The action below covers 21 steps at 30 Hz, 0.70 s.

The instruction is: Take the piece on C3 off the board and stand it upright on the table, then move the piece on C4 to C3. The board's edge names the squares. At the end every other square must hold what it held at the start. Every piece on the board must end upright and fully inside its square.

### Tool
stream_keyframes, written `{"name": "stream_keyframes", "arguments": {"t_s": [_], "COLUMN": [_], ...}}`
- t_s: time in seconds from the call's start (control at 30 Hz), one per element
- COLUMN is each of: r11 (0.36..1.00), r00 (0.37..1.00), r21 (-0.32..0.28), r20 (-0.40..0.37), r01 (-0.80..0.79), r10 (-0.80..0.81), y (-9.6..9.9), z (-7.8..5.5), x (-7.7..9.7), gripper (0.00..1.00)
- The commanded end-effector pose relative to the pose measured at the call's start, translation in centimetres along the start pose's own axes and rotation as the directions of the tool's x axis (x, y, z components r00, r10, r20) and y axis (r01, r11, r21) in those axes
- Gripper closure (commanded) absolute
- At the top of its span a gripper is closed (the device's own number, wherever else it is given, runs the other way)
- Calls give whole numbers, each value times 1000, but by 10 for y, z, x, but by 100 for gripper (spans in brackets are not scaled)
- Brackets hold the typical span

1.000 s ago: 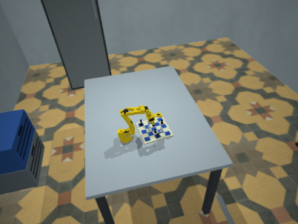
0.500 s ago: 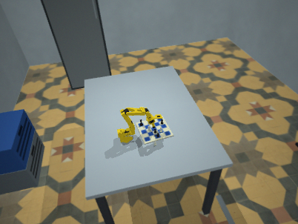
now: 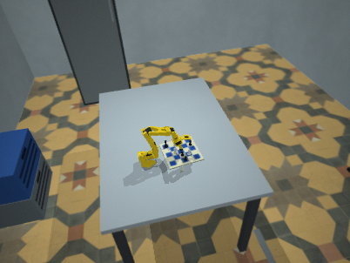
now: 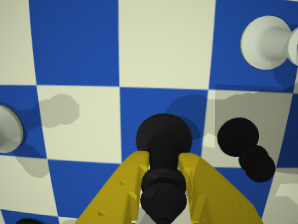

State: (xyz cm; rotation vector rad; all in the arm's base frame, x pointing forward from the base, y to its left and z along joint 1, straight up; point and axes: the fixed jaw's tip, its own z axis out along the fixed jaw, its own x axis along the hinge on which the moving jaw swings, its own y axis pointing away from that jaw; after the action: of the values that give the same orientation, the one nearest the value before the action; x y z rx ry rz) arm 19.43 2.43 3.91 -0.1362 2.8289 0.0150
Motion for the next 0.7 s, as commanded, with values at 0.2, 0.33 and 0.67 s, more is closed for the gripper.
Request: {"name": "stream_keyframes", "arguments": {"t_s": [0.2,0.33,0.67], "r11": [1000,1000,1000], "r00": [1000,1000,1000], "r21": [1,1,1], "r20": [-26,-26,-26], "r01": [0,0,0], "r10": [0,0,0], "y": [-1,-1,-1], "z": [8,8,10], "x": [8,9,9], "gripper": [100,100,100]}}
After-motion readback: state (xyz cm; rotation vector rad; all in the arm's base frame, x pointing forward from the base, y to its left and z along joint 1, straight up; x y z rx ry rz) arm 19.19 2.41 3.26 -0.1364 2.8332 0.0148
